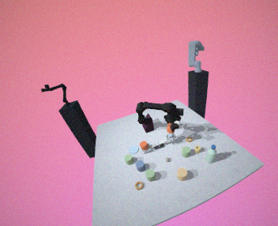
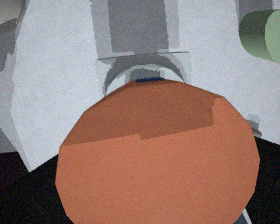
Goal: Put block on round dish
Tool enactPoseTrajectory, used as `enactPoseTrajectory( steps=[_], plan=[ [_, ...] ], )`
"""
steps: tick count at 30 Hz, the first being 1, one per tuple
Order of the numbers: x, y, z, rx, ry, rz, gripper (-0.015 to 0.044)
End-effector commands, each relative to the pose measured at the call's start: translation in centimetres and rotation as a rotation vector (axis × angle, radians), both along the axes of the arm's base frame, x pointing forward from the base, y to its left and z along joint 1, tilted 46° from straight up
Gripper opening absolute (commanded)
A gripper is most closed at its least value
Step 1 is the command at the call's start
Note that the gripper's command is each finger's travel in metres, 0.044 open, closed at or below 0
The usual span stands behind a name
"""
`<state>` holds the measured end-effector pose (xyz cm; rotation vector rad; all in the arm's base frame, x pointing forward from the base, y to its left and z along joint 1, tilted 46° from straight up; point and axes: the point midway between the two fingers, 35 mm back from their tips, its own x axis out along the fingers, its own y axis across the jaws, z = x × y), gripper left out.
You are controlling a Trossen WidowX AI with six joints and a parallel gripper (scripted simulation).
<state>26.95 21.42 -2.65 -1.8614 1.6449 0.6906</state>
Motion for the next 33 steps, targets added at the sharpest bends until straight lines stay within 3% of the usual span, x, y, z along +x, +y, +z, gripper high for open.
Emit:
enactPoseTrajectory(
  steps=[1, 25, 33],
  plan=[
    [0.0, 0.0, 0.0, 0.0, 0.001, 0.001, 0.0],
    [-0.1, 0.0, -0.2, 0.0, 0.0, 0.001, 0.0],
    [-3.5, 0.6, -7.2, 0.012, -0.005, 0.002, 0.0]
  ],
)
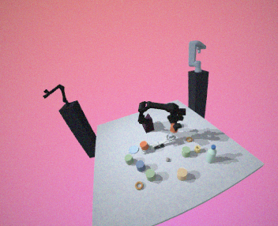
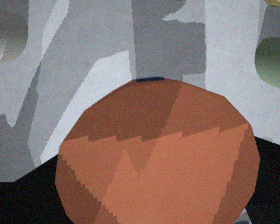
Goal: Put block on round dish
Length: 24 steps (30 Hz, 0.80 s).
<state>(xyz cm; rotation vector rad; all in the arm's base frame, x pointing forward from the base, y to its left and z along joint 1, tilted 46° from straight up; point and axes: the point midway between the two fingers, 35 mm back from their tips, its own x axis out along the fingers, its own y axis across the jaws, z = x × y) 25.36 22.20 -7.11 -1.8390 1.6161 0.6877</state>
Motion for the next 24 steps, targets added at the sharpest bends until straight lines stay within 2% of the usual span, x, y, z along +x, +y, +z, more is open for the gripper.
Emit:
enactPoseTrajectory(
  steps=[1, 8, 24],
  plan=[
    [-2.4, -0.2, -3.7, -0.015, 0.015, 0.005, 0.0],
    [-5.9, -1.1, -9.1, -0.008, 0.011, 0.004, 0.0],
    [-5.4, -3.9, -12.0, -0.009, 0.01, 0.004, 0.0]
  ],
)
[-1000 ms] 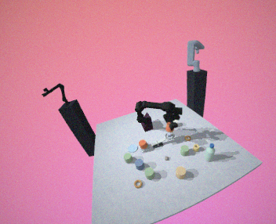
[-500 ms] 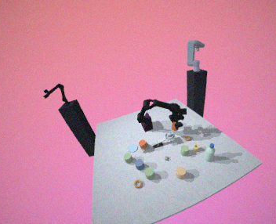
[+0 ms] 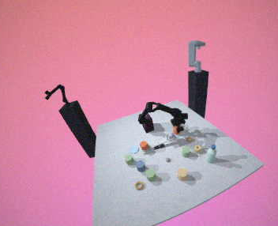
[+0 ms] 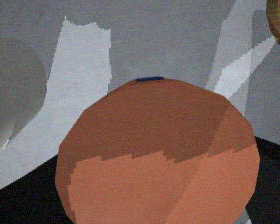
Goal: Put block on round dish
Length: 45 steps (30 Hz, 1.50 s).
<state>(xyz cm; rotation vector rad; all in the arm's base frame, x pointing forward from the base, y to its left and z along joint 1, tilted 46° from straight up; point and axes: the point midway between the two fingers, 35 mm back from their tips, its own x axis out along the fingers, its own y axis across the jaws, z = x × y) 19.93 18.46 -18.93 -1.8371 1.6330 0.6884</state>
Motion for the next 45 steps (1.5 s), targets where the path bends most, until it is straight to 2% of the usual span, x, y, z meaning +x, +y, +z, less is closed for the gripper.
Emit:
enactPoseTrajectory(
  steps=[1, 15, 32, 35, 40, 45],
  plan=[
    [0.0, -0.2, -0.2, -0.001, 0.0, 0.012, 0.0],
    [0.3, -1.6, -1.6, -0.002, 0.0, 0.012, 0.0],
    [0.2, -0.1, -0.4, 0.008, -0.005, 0.006, 0.044],
    [-0.5, 2.4, 2.4, 0.001, 0.001, 0.011, 0.044],
    [-0.5, 2.6, 2.6, 0.0, 0.001, 0.012, 0.044],
    [1.2, 2.5, 4.9, 0.014, -0.032, -0.034, 0.0309]
  ],
)
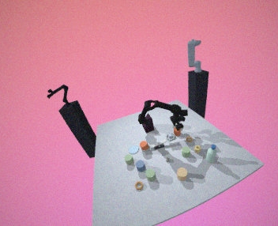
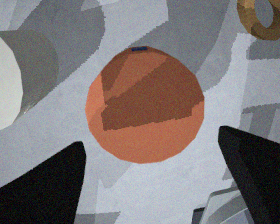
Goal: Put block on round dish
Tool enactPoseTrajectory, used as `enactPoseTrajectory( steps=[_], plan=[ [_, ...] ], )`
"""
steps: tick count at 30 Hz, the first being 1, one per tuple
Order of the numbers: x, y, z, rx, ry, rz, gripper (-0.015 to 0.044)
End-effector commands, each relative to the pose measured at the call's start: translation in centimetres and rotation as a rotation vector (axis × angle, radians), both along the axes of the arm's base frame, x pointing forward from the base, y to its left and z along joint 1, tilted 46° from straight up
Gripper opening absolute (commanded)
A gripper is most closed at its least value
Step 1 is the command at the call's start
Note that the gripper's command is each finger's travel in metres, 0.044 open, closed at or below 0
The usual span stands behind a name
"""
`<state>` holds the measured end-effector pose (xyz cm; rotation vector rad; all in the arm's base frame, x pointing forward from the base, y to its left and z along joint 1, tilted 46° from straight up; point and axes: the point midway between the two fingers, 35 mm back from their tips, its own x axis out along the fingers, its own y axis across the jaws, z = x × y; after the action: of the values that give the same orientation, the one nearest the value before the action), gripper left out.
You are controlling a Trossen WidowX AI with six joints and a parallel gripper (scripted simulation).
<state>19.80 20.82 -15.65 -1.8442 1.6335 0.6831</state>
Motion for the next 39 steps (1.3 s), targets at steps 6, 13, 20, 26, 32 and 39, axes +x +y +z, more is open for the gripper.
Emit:
enactPoseTrajectory(
  steps=[6, 13, 20, 26, 32, 39],
  plan=[
    [6.4, -1.9, 8.9, 0.03, -0.135, -0.133, 0.026],
    [7.7, -3.0, 11.1, 0.03, -0.168, -0.163, 0.026],
    [7.9, -4.0, 10.2, 0.029, -0.169, -0.163, 0.026],
    [8.0, -4.6, 9.5, 0.029, -0.169, -0.163, 0.026],
    [8.2, -5.3, 8.8, 0.029, -0.169, -0.163, 0.026],
    [8.3, -6.1, 8.1, 0.029, -0.169, -0.163, 0.026]
  ],
)
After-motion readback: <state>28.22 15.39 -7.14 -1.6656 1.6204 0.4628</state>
